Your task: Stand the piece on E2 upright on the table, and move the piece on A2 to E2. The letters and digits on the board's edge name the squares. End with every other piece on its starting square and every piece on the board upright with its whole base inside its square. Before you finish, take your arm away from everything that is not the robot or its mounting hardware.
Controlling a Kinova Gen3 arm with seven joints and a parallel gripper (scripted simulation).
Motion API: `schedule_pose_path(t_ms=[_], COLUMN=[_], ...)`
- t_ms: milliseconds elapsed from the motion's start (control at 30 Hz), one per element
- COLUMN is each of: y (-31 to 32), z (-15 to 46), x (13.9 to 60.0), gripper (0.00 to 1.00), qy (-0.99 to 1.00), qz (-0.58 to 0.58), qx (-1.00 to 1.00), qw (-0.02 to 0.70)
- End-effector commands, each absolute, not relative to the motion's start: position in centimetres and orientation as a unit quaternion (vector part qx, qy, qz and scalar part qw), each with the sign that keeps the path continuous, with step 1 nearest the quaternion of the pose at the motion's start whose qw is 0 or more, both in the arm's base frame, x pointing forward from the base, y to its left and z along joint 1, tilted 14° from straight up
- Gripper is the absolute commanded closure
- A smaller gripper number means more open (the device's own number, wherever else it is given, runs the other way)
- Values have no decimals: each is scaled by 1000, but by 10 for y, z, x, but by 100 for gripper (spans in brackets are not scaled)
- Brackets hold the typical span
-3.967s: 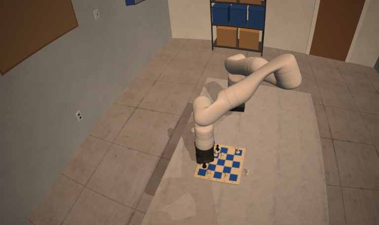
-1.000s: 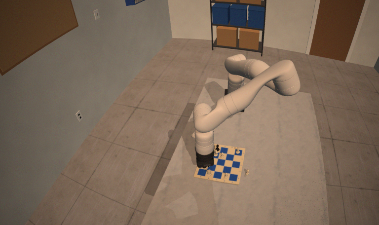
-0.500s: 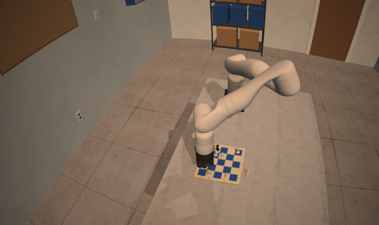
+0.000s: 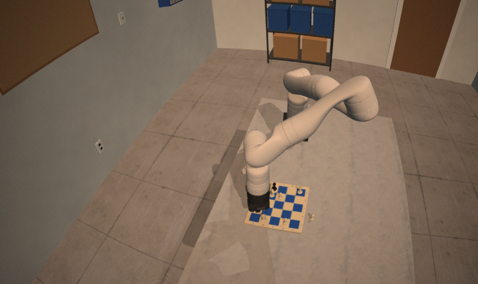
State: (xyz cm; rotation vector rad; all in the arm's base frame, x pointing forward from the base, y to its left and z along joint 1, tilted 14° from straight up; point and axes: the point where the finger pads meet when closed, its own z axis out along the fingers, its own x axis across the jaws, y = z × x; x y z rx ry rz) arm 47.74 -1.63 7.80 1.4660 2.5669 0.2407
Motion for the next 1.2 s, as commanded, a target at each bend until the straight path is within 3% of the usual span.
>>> schedule_pose_path(t_ms=[0,167,200,1167], y=[-16,-16,-16,-16], z=[79,79,79,79], x=[478,478,478,478], gripper=[27,27,100,100], qy=[862,862,862,862], qz=[81,81,81,81], qx=[492,492,492,492], qw=[88,88,88,88])
